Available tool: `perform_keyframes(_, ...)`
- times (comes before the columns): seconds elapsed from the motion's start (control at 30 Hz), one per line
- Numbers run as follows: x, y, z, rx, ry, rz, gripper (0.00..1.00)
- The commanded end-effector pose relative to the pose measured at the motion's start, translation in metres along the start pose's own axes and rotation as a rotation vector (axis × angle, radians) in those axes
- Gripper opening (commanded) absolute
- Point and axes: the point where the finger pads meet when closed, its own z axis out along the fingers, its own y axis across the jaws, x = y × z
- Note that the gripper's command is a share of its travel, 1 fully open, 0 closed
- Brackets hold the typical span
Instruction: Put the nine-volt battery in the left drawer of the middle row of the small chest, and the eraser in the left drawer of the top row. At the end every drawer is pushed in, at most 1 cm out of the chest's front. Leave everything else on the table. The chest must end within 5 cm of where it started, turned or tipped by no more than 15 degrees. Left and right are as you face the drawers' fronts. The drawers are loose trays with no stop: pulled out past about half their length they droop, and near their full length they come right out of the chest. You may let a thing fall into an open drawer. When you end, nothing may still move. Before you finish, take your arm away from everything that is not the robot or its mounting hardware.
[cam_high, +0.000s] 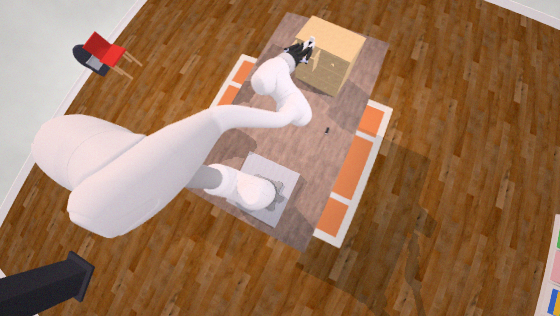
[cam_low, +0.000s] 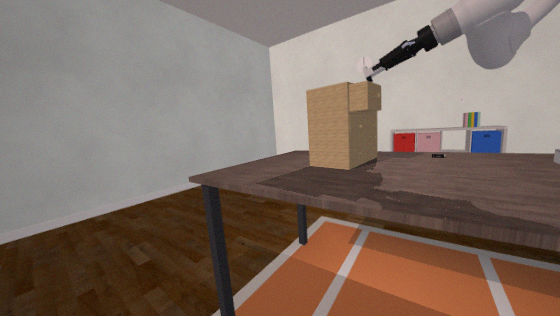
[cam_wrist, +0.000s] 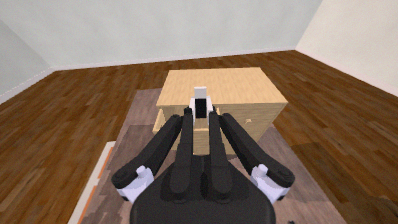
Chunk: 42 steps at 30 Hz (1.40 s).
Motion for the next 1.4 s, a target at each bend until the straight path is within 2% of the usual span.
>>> perform_keyframes(0.0, 0.0000, 0.0000, 0.0000, 0.000, 0.000, 0.000, 0.11)
perform_keyframes(0.7, 0.0000, 0.0000, 0.0000, 0.000, 0.000, 0.000, 0.11)
perform_keyframes(1.03, 0.0000, 0.0000, 0.0000, 0.000, 0.000, 0.000, 0.23)
perform_keyframes(1.07, 0.0000, 0.0000, 0.0000, 0.000, 0.000, 0.000, 1.00)
perform_keyframes(1.37, 0.0000, 0.0000, 0.0000, 0.000, 0.000, 0.000, 1.00)
